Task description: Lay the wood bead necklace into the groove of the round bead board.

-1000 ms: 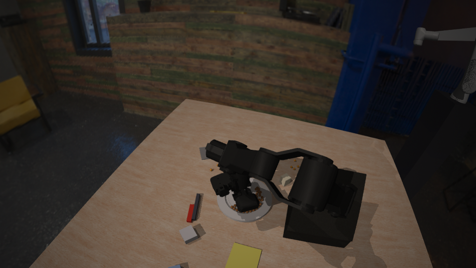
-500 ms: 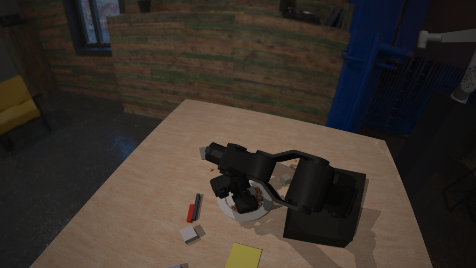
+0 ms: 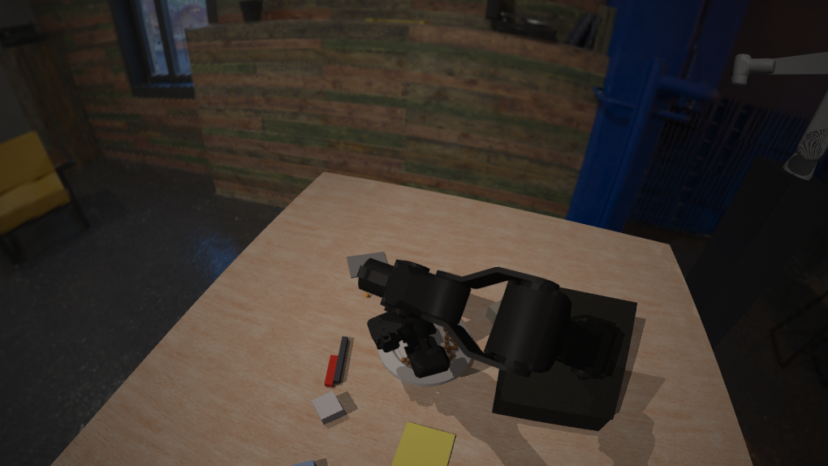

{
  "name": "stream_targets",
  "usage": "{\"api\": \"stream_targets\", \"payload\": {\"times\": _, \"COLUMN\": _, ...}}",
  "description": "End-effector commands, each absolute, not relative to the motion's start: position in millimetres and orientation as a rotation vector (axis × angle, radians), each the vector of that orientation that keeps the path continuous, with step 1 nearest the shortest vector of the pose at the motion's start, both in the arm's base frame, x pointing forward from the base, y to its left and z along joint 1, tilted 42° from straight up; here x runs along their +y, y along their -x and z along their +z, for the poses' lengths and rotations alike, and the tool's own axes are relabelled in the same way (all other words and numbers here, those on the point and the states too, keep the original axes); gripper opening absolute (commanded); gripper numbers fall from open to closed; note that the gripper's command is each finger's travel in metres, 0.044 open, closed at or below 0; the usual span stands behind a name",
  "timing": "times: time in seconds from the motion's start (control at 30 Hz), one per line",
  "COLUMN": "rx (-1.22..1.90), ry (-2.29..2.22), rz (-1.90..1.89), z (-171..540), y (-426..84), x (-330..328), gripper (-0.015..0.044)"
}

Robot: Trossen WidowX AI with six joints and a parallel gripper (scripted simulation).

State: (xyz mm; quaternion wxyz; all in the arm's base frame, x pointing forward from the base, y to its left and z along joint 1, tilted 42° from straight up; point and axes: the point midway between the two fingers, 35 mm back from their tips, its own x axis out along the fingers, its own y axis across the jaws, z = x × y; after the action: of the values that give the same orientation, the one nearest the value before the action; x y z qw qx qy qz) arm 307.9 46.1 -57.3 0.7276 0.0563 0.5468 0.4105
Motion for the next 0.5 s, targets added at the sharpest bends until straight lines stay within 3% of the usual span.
{"api": "stream_targets", "payload": {"times": 0.0, "rx": 1.205, "ry": -0.124, "rz": 0.905, "z": -57.3, "y": -307.9, "x": 46.1, "gripper": 0.0094}}
{"api": "stream_targets", "payload": {"times": 0.13, "rx": 1.205, "ry": -0.124, "rz": 0.905, "z": -57.3, "y": -307.9, "x": 46.1, "gripper": 0.0}}
{"api": "stream_targets", "payload": {"times": 0.47, "rx": 1.205, "ry": -0.124, "rz": 0.905, "z": -57.3, "y": -307.9, "x": 46.1, "gripper": 0.0}}
